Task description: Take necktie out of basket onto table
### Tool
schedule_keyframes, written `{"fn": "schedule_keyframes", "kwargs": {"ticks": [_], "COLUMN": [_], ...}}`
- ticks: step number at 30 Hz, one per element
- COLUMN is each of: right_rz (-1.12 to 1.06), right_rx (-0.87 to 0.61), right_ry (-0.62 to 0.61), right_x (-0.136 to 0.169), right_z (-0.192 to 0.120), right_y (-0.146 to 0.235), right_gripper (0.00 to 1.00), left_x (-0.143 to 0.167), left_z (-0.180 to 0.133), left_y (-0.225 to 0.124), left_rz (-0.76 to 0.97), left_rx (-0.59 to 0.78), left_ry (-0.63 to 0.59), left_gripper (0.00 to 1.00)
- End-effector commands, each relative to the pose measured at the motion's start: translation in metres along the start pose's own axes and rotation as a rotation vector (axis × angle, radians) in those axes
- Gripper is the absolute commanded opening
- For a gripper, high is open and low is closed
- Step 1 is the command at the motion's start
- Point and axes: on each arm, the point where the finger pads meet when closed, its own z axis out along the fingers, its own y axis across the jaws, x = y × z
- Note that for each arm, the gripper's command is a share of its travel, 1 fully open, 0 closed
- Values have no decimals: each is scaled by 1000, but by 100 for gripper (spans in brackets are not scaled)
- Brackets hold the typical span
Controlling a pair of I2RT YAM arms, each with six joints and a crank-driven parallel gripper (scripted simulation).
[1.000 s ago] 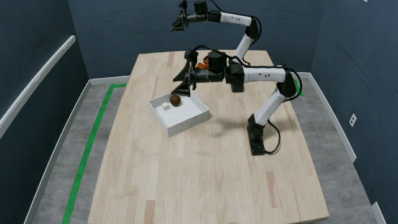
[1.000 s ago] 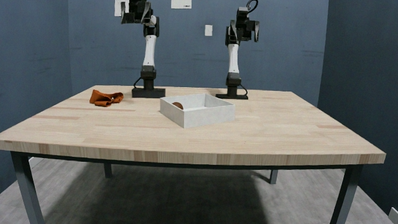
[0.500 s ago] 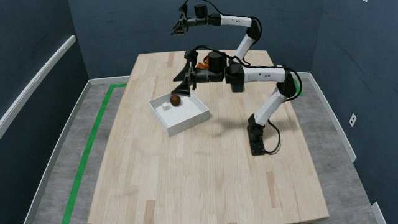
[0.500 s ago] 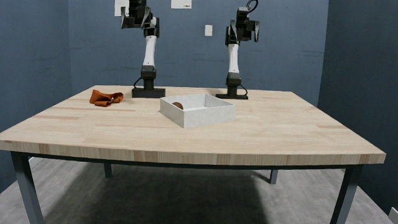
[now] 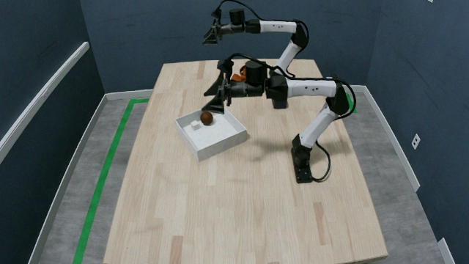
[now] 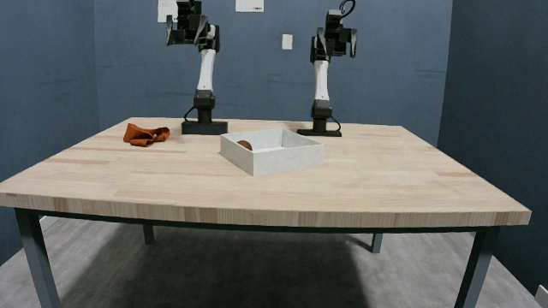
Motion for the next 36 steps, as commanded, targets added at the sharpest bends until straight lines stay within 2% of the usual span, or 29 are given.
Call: {"fn": "schedule_keyframes", "kwargs": {"ticks": [1, 15, 36], "right_rz": [8, 8, 8], "right_rx": [1, 1, 2], "right_ry": [-69, -69, -80], "right_x": [-16, -4, -6], "right_z": [-4, -3, -4], "right_y": [2, 2, 2], "right_gripper": [100, 100, 100], "left_x": [-2, -2, -2], "left_z": [-3, -3, -3], "left_y": [0, 0, 0], "left_rz": [0, 0, 0], "left_rx": [0, 0, 0], "left_ry": [-14, -14, -15], "left_gripper": [100, 100, 100]}}
